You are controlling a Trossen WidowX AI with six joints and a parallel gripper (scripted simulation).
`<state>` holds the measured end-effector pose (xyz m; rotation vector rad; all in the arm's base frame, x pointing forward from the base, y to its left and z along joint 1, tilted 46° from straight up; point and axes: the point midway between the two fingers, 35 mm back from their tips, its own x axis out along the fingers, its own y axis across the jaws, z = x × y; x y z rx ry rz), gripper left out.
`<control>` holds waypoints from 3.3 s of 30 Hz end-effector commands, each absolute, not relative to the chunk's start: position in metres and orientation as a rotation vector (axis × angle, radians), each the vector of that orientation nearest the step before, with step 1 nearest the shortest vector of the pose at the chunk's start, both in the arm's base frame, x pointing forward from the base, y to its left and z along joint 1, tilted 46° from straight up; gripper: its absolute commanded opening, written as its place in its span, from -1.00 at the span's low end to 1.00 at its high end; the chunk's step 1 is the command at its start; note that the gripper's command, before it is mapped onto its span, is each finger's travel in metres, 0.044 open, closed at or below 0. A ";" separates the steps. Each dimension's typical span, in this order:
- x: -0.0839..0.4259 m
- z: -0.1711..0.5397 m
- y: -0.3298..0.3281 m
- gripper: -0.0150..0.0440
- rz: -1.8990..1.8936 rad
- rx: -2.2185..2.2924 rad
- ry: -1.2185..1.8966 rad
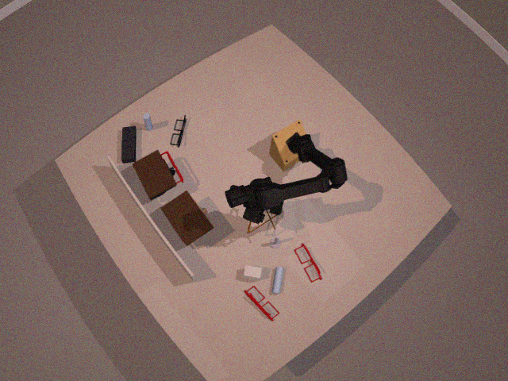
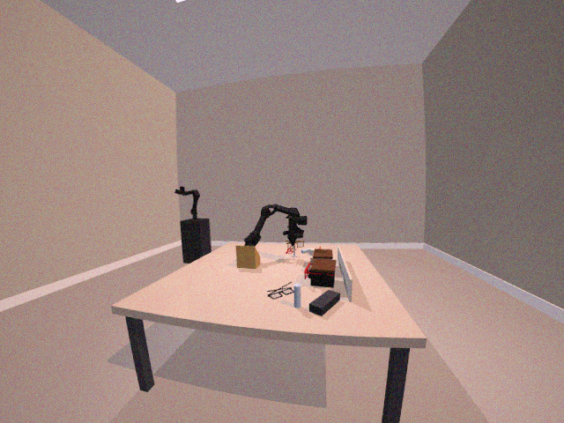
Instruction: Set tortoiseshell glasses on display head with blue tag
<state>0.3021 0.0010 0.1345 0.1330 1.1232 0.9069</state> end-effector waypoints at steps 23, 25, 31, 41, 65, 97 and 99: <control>0.294 0.188 0.054 -0.49 0.929 0.146 1.090; 0.295 0.184 0.058 -0.49 0.928 0.145 1.091; 0.300 0.165 0.076 -0.49 0.928 0.144 1.090; 0.302 0.148 0.095 -0.49 0.930 0.147 1.087; 0.300 0.135 0.083 -0.49 0.930 0.147 1.088; 0.291 0.116 0.066 -0.49 0.929 0.147 1.090; 0.290 0.115 0.065 -0.49 0.929 0.147 1.090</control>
